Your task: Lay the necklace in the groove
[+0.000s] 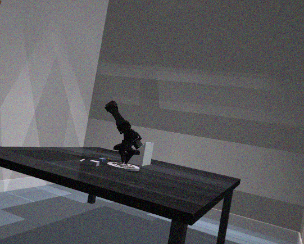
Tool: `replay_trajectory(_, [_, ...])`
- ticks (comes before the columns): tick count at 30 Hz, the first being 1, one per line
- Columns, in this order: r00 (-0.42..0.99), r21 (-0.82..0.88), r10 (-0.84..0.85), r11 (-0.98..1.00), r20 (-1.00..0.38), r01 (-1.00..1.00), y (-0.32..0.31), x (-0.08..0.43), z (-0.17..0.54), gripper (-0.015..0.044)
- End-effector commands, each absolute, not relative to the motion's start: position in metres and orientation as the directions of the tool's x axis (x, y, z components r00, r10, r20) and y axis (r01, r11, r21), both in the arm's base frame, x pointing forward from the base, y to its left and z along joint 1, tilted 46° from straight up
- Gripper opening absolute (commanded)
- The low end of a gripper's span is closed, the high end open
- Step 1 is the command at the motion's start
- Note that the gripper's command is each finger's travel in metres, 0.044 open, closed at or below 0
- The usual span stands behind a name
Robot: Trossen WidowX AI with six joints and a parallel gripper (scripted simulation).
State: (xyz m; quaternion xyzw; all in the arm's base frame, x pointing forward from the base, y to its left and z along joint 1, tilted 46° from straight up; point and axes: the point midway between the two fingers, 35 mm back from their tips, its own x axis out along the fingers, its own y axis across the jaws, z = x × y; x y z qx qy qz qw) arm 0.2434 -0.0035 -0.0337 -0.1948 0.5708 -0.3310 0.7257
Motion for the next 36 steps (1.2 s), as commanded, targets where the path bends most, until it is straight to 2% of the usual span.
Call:
replay_trajectory(1, [0.124,-0.669,-0.709,0.699,-0.694,0.251,-0.0067,0.2408,-0.035,0.012])
replay_trajectory(3, [0.124,-0.669,-0.709,0.699,-0.694,0.251,-0.0067,0.2408,-0.035,0.012])
replay_trajectory(8, [0.127,-0.662,-0.704,0.704,-0.699,0.257,-0.0044,0.2428,-0.0345,0.0])
replay_trajectory(36, [0.127,-0.662,-0.704,0.704,-0.699,0.257,-0.0044,0.2428,-0.0345,0.0])
